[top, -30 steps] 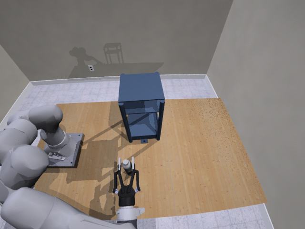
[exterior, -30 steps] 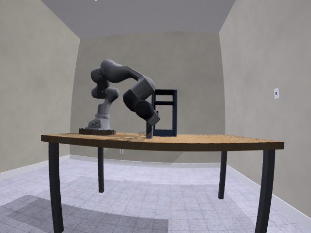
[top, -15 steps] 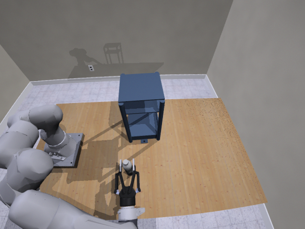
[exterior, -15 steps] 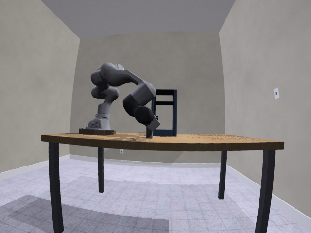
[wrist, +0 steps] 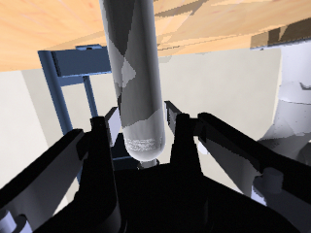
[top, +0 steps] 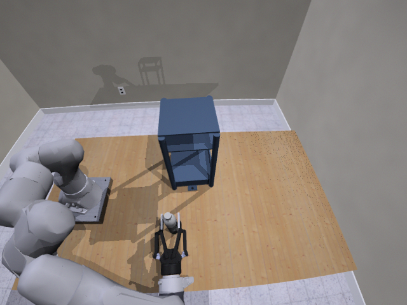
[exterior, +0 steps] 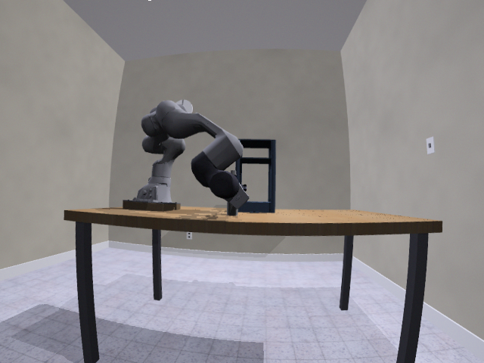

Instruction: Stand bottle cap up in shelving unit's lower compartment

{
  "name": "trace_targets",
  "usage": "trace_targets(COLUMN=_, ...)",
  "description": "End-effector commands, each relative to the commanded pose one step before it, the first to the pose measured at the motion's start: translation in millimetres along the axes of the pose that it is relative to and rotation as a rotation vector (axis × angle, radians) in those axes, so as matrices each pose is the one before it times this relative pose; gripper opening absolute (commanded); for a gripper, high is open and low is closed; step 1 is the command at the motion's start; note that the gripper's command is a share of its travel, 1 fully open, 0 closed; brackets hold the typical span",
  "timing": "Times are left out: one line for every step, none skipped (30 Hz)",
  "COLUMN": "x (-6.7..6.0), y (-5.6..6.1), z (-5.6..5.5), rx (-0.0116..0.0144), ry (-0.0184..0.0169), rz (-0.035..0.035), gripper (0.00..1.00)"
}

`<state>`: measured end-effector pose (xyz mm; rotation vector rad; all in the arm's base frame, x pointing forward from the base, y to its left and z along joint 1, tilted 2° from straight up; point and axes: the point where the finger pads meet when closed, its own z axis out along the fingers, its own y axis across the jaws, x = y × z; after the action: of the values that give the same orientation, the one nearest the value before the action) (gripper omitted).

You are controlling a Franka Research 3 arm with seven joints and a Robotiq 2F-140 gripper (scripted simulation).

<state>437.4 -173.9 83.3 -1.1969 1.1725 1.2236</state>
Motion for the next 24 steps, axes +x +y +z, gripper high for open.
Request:
trace_targets(x=3.66, y=-0.04, z=-0.59, rx=-0.00032, ry=0.006, rz=-0.0054, gripper=0.42)
trace_targets(x=0.72, y=0.0, z=0.0, rx=0.0, ry=0.0, rz=0.0, gripper=0.42)
trace_targets(x=0.66, y=0.0, z=0.0, rx=0.0, ry=0.0, rz=0.0, gripper=0.42)
trace_targets(x=0.61, y=0.0, z=0.0, rx=0.0, ry=0.0, rz=0.0, gripper=0.42)
trace_targets(x=0.56, y=0.0, z=0.0, rx=0.0, ry=0.0, rz=0.0, gripper=0.42)
trace_targets(x=0.51, y=0.0, z=0.0, rx=0.0, ry=0.0, rz=0.0, gripper=0.42)
trace_targets(x=0.46, y=0.0, z=0.0, rx=0.0, ry=0.0, rz=0.0, gripper=0.42)
trace_targets(x=0.41, y=0.0, z=0.0, rx=0.0, ry=0.0, rz=0.0, gripper=0.42)
trace_targets(x=0.37, y=0.0, z=0.0, rx=0.0, ry=0.0, rz=0.0, gripper=0.42)
trace_targets(x=0.32, y=0.0, z=0.0, rx=0.0, ry=0.0, rz=0.0, gripper=0.42)
trace_targets(x=0.28, y=0.0, z=0.0, rx=0.0, ry=0.0, rz=0.0, gripper=0.42)
trace_targets(x=0.24, y=0.0, z=0.0, rx=0.0, ry=0.0, rz=0.0, gripper=0.42)
trace_targets(x=0.2, y=0.0, z=0.0, rx=0.0, ry=0.0, rz=0.0, gripper=0.42)
trace_targets(x=0.17, y=0.0, z=0.0, rx=0.0, ry=0.0, rz=0.0, gripper=0.42)
trace_targets(x=0.14, y=0.0, z=0.0, rx=0.0, ry=0.0, rz=0.0, gripper=0.42)
trace_targets(x=0.11, y=0.0, z=0.0, rx=0.0, ry=0.0, rz=0.0, gripper=0.42)
trace_targets(x=0.0, y=0.0, z=0.0, rx=0.0, ry=0.0, rz=0.0, gripper=0.42)
trace_targets(x=0.0, y=0.0, z=0.0, rx=0.0, ry=0.0, rz=0.0, gripper=0.42)
trace_targets(x=0.08, y=0.0, z=0.0, rx=0.0, ry=0.0, rz=0.0, gripper=0.42)
trace_targets(x=0.06, y=0.0, z=0.0, rx=0.0, ry=0.0, rz=0.0, gripper=0.42)
trace_targets(x=0.04, y=0.0, z=0.0, rx=0.0, ry=0.0, rz=0.0, gripper=0.42)
trace_targets(x=0.03, y=0.0, z=0.0, rx=0.0, ry=0.0, rz=0.0, gripper=0.42)
trace_targets(x=0.01, y=0.0, z=0.0, rx=0.0, ry=0.0, rz=0.0, gripper=0.42)
trace_targets(x=0.0, y=0.0, z=0.0, rx=0.0, ry=0.0, rz=0.0, gripper=0.42)
